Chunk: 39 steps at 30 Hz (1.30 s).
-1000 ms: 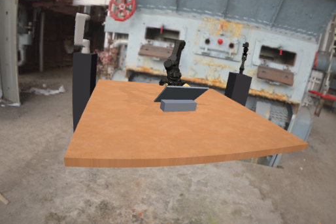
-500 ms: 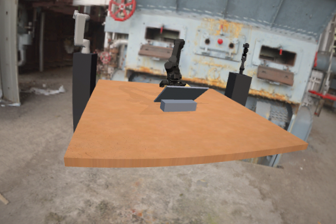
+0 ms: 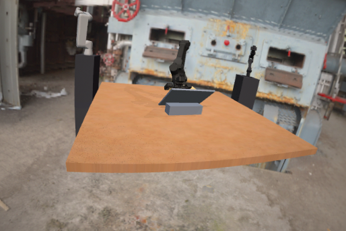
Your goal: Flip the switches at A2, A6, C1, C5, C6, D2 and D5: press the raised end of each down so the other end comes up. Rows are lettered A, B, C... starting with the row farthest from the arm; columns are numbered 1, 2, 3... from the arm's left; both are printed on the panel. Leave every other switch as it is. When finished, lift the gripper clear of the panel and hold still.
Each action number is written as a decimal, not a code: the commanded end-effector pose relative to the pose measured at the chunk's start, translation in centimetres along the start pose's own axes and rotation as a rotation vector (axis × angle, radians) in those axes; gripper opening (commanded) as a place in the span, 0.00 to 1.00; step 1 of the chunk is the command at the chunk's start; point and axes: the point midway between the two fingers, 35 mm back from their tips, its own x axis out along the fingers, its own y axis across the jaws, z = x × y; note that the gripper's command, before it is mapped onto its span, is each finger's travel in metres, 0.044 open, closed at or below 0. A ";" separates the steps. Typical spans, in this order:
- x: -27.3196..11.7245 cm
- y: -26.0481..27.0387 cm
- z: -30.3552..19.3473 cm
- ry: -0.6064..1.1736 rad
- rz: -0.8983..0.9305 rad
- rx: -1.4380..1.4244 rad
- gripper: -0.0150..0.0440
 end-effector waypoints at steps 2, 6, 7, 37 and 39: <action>0.1 0.0 0.0 0.001 -0.002 0.003 0.25; 0.1 0.0 0.0 0.001 -0.002 0.003 0.25; 0.1 0.0 0.0 0.001 -0.002 0.003 0.25; 0.5 0.0 0.0 0.001 -0.002 0.003 0.25; 0.6 0.0 0.0 0.001 -0.002 0.003 0.25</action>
